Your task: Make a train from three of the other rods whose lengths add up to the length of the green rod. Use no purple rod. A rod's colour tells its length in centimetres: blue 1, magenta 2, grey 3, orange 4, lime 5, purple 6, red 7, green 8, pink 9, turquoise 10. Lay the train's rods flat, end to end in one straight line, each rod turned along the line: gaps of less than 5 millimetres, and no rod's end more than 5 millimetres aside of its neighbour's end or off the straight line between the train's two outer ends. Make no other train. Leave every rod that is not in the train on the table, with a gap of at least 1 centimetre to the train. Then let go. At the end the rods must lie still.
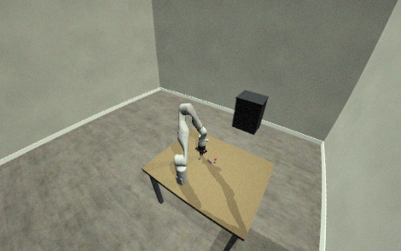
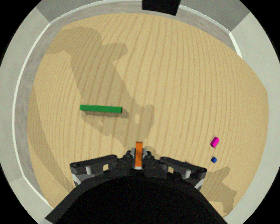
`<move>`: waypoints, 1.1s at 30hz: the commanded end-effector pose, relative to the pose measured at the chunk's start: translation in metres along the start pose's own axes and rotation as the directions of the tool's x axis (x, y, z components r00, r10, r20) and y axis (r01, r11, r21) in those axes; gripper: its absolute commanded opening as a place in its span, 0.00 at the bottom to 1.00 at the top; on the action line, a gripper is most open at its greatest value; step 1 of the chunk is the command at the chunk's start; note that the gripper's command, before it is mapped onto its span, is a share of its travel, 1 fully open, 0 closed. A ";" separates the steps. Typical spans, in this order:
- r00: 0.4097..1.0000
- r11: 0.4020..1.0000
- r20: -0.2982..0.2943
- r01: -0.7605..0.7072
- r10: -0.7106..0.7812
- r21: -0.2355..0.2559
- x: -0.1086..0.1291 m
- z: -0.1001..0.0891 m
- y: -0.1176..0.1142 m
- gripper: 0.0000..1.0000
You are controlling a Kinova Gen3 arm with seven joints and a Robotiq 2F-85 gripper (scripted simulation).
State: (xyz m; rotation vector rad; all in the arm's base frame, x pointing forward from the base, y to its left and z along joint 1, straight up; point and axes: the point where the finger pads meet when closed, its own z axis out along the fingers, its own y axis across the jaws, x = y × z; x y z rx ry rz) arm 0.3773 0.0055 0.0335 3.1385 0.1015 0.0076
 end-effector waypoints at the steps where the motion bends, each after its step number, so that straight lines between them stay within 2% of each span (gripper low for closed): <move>1: 1.000 1.000 -0.001 0.000 0.000 0.000 0.000 0.000 0.000 0.05; 33: 1.000 1.000 -0.001 0.000 0.000 0.000 0.000 0.012 0.000 0.05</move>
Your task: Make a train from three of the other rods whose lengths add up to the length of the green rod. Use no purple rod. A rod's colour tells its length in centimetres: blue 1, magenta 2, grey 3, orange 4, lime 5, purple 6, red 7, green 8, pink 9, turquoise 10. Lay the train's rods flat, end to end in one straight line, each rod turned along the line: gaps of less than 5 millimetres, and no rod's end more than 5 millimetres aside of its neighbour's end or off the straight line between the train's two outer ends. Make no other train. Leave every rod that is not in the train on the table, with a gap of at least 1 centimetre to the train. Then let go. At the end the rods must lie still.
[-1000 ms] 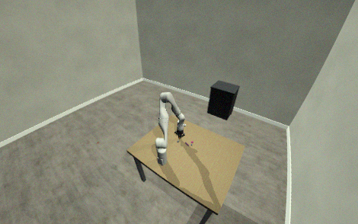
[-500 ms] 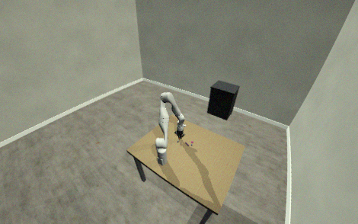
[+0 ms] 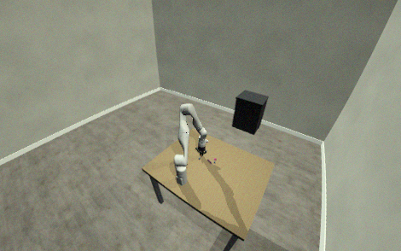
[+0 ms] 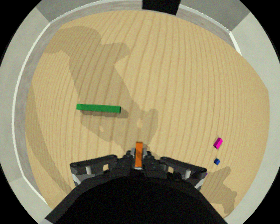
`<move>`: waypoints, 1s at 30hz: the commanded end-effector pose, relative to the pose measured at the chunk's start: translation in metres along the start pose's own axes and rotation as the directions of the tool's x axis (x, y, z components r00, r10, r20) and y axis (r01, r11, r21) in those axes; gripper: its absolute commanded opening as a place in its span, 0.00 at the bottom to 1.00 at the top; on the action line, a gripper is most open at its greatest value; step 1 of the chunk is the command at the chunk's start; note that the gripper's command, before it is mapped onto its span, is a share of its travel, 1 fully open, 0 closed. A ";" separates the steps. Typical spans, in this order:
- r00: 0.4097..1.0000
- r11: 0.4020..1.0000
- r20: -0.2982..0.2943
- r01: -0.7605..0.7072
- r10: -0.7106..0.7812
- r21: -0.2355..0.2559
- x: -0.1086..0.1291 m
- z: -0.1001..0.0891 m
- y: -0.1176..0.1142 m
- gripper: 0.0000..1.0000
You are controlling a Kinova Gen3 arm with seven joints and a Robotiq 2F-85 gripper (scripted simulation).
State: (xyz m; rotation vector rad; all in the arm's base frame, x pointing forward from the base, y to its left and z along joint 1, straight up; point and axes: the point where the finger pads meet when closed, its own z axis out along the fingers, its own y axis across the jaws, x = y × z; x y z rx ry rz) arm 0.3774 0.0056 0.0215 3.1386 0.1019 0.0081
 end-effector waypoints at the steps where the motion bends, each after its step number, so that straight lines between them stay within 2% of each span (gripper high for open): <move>1: 1.000 1.000 -0.001 0.000 0.000 0.000 0.000 0.000 0.000 0.05; 29: 1.000 1.000 -0.001 0.000 0.000 0.000 0.000 0.000 0.000 0.05; 30: 1.000 1.000 -0.001 0.000 0.000 0.000 0.000 0.000 0.000 0.08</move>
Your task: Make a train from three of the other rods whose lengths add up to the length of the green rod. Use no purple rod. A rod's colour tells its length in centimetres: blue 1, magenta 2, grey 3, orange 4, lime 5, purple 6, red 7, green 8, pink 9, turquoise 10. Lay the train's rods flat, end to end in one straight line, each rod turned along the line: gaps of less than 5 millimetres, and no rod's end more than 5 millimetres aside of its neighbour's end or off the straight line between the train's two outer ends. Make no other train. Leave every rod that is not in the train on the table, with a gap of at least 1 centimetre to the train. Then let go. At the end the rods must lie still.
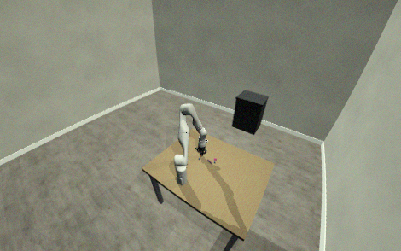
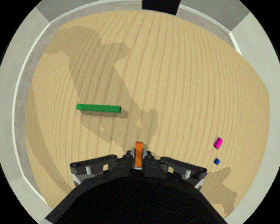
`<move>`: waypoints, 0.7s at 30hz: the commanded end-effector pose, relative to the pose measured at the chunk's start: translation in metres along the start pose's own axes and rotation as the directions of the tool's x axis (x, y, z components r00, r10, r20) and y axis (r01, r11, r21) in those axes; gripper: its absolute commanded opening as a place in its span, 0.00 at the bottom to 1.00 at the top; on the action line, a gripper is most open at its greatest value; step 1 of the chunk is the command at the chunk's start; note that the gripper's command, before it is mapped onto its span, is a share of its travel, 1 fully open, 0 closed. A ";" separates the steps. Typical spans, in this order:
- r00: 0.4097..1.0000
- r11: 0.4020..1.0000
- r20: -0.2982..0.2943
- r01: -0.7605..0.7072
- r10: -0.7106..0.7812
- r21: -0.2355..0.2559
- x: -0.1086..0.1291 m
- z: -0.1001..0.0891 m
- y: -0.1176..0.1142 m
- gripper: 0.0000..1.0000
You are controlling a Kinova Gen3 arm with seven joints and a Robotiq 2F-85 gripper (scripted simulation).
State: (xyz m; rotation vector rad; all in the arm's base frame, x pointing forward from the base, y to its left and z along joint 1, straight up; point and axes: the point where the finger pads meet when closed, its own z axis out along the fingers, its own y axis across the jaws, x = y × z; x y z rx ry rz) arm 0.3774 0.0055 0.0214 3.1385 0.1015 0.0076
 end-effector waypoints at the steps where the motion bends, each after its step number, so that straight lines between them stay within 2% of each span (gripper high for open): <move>1: 1.000 1.000 -0.001 0.000 0.000 0.000 0.000 0.000 0.000 0.08; 3: 1.000 1.000 -0.001 0.000 0.000 0.000 0.000 0.000 0.000 0.12; 7: 1.000 1.000 -0.001 0.000 0.000 0.000 0.000 0.000 0.000 0.12; 8: 1.000 1.000 -0.001 0.000 0.000 0.000 0.000 0.000 0.000 0.16; 10: 1.000 1.000 -0.001 0.000 0.000 0.000 0.000 0.000 0.000 0.16; 14: 1.000 1.000 -0.001 0.000 0.000 0.000 0.000 0.000 0.000 0.24; 21: 1.000 1.000 -0.001 0.000 0.000 0.000 0.000 0.000 0.000 0.24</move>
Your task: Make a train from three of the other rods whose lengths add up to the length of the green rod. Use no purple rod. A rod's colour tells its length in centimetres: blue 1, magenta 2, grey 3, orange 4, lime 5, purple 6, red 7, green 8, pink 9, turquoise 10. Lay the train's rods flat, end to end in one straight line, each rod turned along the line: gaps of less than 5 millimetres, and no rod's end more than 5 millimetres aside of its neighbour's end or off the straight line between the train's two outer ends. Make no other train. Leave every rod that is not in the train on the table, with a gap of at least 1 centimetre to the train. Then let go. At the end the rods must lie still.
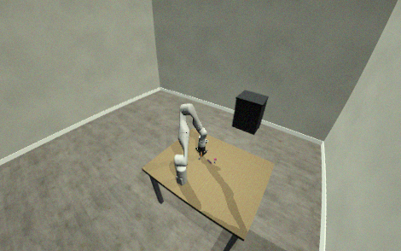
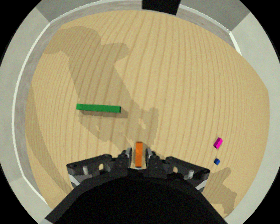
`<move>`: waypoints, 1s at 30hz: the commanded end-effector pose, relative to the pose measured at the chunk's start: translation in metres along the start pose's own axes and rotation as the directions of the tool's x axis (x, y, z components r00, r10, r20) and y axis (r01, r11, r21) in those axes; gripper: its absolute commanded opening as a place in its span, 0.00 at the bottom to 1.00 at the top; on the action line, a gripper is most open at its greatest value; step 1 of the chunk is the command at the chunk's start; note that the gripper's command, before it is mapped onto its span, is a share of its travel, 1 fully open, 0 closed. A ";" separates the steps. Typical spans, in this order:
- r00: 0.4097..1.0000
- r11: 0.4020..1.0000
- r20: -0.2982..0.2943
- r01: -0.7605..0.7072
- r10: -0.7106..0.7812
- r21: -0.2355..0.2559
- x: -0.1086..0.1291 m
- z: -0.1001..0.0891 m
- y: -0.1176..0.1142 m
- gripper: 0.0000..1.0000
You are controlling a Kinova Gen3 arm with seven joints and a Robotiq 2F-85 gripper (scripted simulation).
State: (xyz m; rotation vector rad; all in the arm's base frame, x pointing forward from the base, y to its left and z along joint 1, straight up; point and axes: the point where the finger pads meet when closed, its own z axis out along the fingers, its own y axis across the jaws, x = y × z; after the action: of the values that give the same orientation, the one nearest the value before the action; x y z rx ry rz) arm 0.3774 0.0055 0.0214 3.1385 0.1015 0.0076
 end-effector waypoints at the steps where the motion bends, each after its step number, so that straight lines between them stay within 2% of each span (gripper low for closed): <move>1: 1.000 1.000 -0.001 0.000 0.000 0.000 0.000 0.000 0.000 0.24; 10: 1.000 1.000 -0.001 0.000 0.000 0.000 0.000 -0.008 0.000 0.24; 17: 1.000 1.000 -0.001 0.000 0.000 0.000 0.000 -0.040 0.000 0.24; 19: 1.000 1.000 -0.001 0.000 0.000 0.000 0.000 -0.040 0.000 0.24; 26: 1.000 1.000 -0.001 0.000 0.000 0.000 0.000 -0.076 0.000 0.24; 30: 1.000 1.000 -0.001 0.000 0.000 0.000 0.000 -0.087 0.000 0.24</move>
State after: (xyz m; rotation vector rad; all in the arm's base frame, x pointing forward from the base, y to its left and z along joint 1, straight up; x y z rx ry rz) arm 0.3720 -0.0008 0.0984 3.1310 0.0816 -0.0224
